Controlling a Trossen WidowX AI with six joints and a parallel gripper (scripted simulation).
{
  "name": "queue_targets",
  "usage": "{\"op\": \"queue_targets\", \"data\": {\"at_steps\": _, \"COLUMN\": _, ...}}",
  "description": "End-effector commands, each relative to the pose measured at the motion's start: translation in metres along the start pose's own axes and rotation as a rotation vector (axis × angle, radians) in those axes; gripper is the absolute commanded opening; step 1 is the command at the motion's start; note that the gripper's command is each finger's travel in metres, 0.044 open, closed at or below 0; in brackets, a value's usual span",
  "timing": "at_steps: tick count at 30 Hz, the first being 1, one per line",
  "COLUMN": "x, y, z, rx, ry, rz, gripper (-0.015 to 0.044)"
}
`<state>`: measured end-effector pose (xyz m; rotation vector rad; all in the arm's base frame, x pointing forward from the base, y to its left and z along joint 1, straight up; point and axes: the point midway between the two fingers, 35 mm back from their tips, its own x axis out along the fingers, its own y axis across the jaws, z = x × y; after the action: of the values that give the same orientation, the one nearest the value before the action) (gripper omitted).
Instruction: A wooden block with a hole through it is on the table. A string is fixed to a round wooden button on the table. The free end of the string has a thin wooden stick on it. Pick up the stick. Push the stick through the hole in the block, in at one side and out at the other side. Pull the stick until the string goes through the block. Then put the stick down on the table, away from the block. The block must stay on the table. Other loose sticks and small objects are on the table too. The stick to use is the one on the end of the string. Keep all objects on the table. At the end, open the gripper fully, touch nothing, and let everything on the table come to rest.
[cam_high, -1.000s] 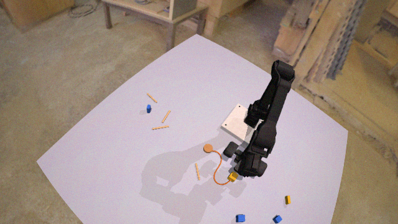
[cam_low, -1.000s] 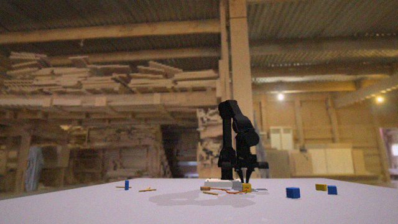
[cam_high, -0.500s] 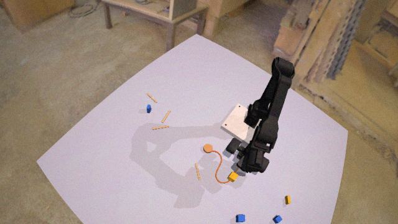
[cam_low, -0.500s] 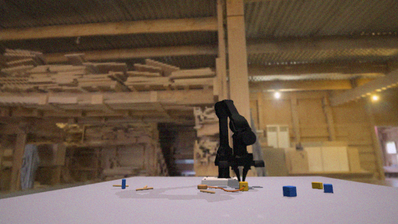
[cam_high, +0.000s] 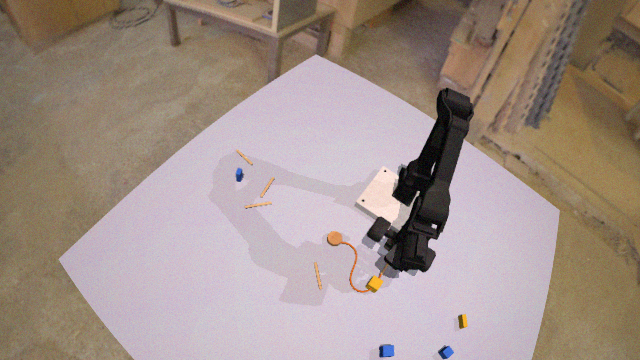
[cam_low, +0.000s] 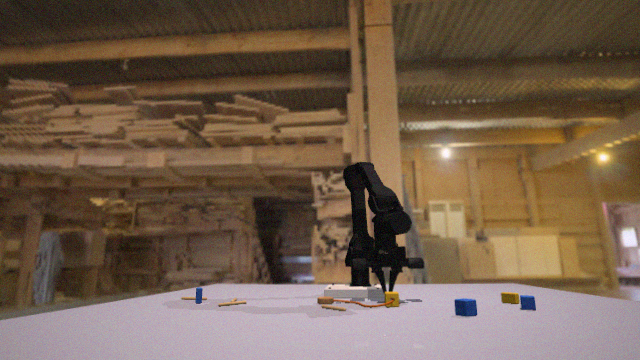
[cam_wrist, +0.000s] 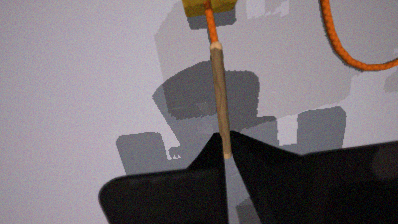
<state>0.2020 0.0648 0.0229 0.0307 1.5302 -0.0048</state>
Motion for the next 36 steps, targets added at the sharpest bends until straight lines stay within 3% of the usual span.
{"op": "queue_targets", "data": {"at_steps": 1, "x": 0.001, "y": 0.000, "z": -0.006, "rx": 0.005, "ry": 0.006, "rz": 0.000, "gripper": 0.0000}}
{"op": "queue_targets", "data": {"at_steps": 25, "x": 0.011, "y": 0.003, "z": -0.032, "rx": 0.011, "ry": 0.007, "rz": -0.007, "gripper": 0.0000}}
{"op": "queue_targets", "data": {"at_steps": 33, "x": -0.002, "y": 0.004, "z": -0.028, "rx": 0.006, "ry": 0.007, "rz": -0.002, "gripper": 0.0210}}
{"op": "queue_targets", "data": {"at_steps": 36, "x": -0.047, "y": 0.006, "z": -0.025, "rx": 0.006, "ry": 0.007, "rz": 0.002, "gripper": 0.0210}}
